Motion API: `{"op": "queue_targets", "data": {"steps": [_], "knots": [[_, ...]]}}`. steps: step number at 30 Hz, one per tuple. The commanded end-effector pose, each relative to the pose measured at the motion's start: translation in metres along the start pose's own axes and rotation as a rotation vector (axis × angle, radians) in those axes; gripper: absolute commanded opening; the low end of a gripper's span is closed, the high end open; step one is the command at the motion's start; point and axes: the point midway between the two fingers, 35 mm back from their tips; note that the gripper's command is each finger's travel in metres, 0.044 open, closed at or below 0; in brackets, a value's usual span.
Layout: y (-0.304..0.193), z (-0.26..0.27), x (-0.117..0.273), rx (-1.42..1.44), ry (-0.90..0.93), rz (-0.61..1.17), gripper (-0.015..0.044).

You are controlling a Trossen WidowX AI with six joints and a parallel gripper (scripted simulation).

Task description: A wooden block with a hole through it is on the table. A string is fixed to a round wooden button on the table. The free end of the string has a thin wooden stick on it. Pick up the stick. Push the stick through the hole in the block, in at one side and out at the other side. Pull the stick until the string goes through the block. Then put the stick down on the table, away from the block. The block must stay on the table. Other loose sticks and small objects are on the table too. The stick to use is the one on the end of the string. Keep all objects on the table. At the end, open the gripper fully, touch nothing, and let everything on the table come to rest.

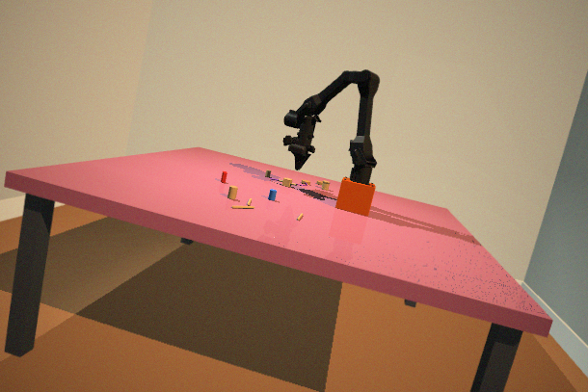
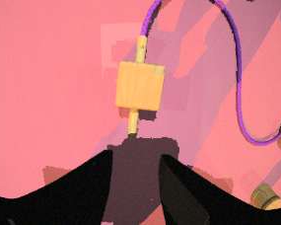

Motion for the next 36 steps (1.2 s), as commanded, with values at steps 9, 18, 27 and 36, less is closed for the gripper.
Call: {"op": "queue_targets", "data": {"steps": [9, 18, 27, 36], "knots": [[0.000, 0.000, 0.009, -0.003, 0.003, 0.003, 0.0122], [0.001, 0.000, -0.006, -0.003, 0.003, 0.003, 0.0122], [0.001, -0.001, -0.021, -0.003, 0.003, 0.003, 0.0122], [0.001, -0.001, -0.036, -0.003, 0.003, 0.004, 0.0122]]}}
Point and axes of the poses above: the point midway between the two fingers, 35 mm back from their tips, its own x axis back along the fingers, its own z axis across the jaws, y = z × x, and after that the axes turned 1 degree about x, right-handed
